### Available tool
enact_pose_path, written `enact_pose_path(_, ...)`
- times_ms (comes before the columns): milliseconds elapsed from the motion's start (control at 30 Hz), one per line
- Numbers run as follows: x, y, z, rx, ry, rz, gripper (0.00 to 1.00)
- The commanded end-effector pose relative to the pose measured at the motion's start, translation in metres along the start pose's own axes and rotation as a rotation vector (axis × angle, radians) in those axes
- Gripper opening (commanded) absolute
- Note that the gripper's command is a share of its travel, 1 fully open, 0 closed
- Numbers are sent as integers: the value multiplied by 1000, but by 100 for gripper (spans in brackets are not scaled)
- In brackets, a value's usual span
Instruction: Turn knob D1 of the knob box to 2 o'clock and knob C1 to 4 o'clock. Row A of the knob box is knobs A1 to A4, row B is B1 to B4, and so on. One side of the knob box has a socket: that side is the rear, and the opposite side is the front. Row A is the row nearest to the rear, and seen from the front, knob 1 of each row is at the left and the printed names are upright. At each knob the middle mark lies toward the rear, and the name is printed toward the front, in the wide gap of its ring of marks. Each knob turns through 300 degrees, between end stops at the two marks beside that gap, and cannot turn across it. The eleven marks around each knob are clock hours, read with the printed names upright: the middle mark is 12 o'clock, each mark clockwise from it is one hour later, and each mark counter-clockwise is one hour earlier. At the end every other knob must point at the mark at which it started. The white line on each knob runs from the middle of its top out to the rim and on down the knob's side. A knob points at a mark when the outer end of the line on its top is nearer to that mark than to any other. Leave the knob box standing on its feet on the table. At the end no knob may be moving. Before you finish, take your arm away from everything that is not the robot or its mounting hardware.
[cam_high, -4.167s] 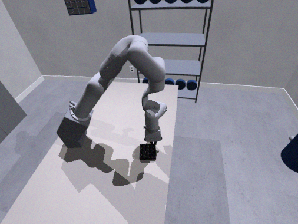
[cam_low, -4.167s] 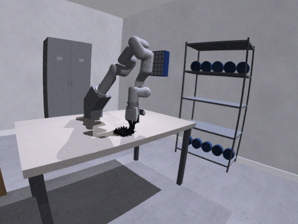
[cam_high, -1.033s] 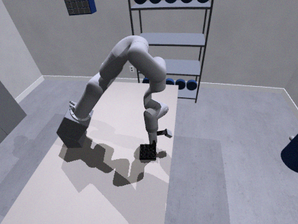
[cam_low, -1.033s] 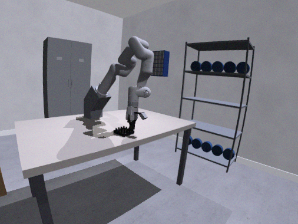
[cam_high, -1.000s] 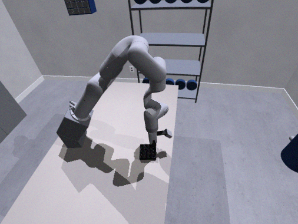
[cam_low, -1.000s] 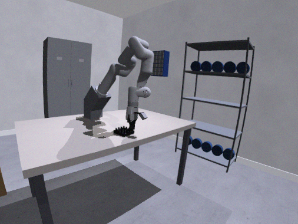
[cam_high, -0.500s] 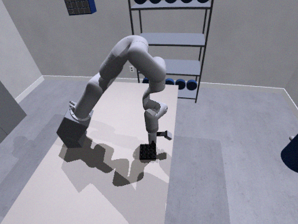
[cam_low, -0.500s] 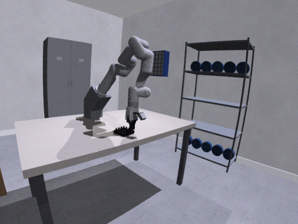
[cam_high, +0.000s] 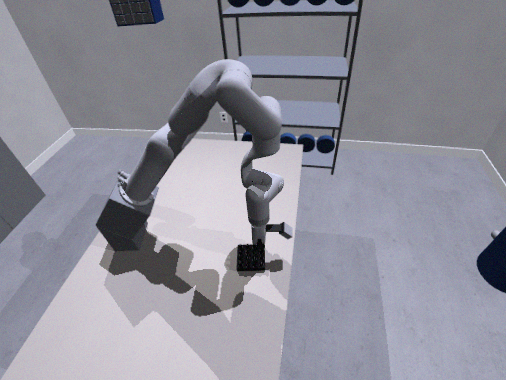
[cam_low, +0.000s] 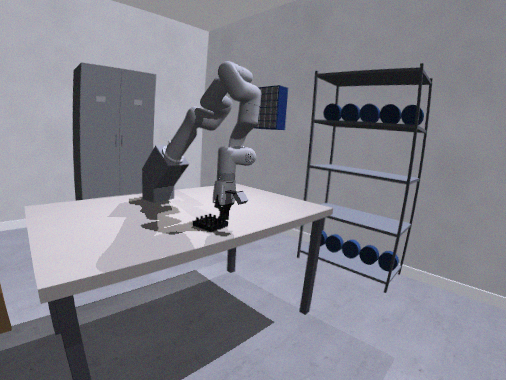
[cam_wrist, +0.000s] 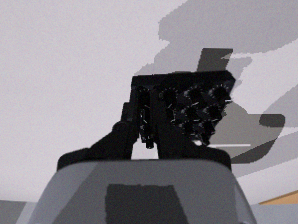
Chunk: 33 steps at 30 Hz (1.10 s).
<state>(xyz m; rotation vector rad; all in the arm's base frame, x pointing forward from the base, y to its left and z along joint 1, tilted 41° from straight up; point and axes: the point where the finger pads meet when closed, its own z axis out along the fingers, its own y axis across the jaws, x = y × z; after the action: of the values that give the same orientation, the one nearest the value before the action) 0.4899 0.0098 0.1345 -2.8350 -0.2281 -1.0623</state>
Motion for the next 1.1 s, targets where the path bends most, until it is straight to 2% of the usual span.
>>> enact_pose_path(0,1,0,-1,-1,1,1,8)
enact_pose_path(233,1,0,-1,-1,1,1,8)
enact_pose_path(267,1,0,-1,-1,1,1,19)
enact_pose_path(1067,1,0,-3,-1,1,1,19)
